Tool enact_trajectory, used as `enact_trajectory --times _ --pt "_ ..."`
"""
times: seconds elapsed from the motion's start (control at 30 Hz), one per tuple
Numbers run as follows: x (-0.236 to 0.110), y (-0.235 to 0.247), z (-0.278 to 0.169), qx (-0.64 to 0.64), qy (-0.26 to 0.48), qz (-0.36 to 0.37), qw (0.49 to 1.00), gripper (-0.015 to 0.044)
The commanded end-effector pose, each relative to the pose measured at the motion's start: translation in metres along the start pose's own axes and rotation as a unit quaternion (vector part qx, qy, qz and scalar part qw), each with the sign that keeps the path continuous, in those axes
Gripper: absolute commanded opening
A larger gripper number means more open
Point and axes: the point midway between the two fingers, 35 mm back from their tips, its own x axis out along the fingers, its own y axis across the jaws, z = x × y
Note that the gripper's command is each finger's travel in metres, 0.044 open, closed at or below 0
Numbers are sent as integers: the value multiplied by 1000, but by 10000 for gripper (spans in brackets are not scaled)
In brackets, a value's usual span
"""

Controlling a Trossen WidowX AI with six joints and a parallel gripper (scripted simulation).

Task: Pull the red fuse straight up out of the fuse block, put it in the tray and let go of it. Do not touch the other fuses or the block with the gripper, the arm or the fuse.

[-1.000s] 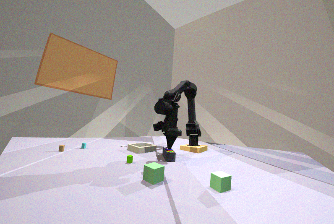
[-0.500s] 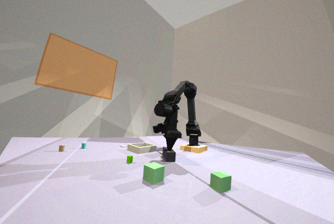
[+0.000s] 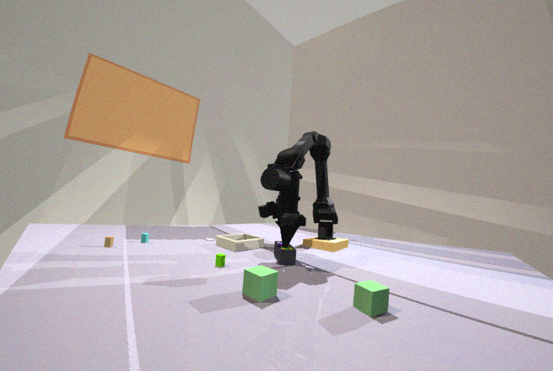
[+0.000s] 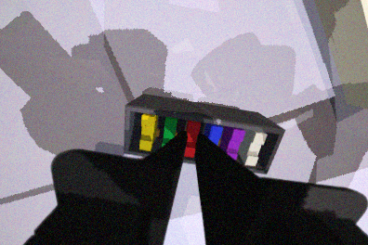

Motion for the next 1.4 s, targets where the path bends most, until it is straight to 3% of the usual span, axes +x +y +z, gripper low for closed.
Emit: enact_trajectory --times 0.0,1.37 --pt "-1 0 0 0 0 0 1000 0" --pt "-21 1 0 -1 1 1 1000 0"
